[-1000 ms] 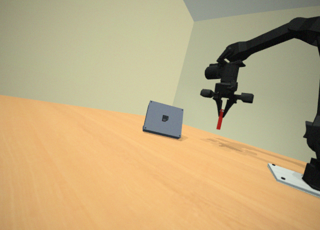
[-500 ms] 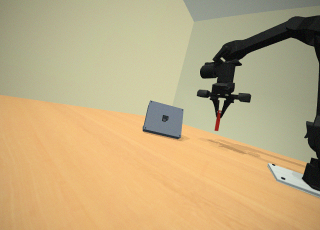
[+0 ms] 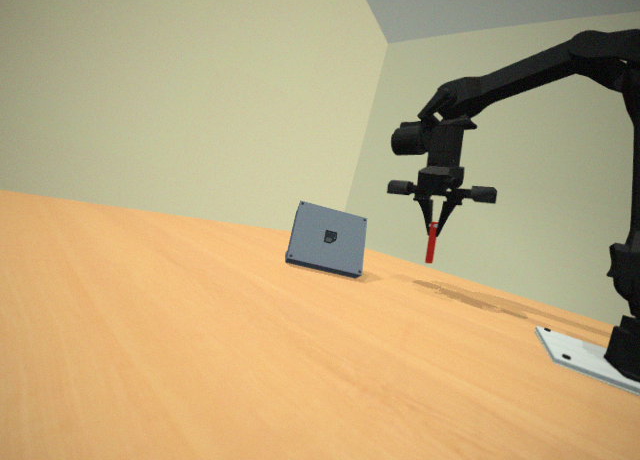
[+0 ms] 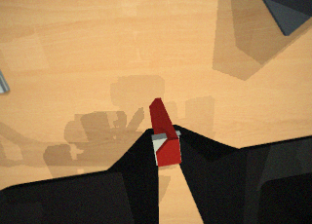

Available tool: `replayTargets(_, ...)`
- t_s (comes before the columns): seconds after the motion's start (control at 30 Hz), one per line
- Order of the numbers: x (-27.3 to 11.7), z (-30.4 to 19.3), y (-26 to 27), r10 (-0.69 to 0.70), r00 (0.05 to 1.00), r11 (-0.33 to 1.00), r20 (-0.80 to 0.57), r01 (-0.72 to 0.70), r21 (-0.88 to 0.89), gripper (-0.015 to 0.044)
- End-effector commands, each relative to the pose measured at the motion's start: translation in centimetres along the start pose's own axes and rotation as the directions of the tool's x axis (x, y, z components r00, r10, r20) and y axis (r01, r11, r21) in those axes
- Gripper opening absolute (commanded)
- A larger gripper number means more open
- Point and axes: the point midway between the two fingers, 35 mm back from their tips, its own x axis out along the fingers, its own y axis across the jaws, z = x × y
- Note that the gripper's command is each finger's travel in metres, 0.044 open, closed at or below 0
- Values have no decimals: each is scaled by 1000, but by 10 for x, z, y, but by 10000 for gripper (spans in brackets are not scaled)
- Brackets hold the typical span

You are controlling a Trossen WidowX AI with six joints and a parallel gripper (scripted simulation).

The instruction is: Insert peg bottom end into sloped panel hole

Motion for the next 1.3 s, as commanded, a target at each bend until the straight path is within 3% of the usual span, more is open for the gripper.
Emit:
replayTargets(0.0, 0, 2, -2, 3, 1000, 1000, -22, -3, -7, 0)
replayTargets(1.27, 1, 34, -21, 1, 982, 994, -188, -21, -109, 0)
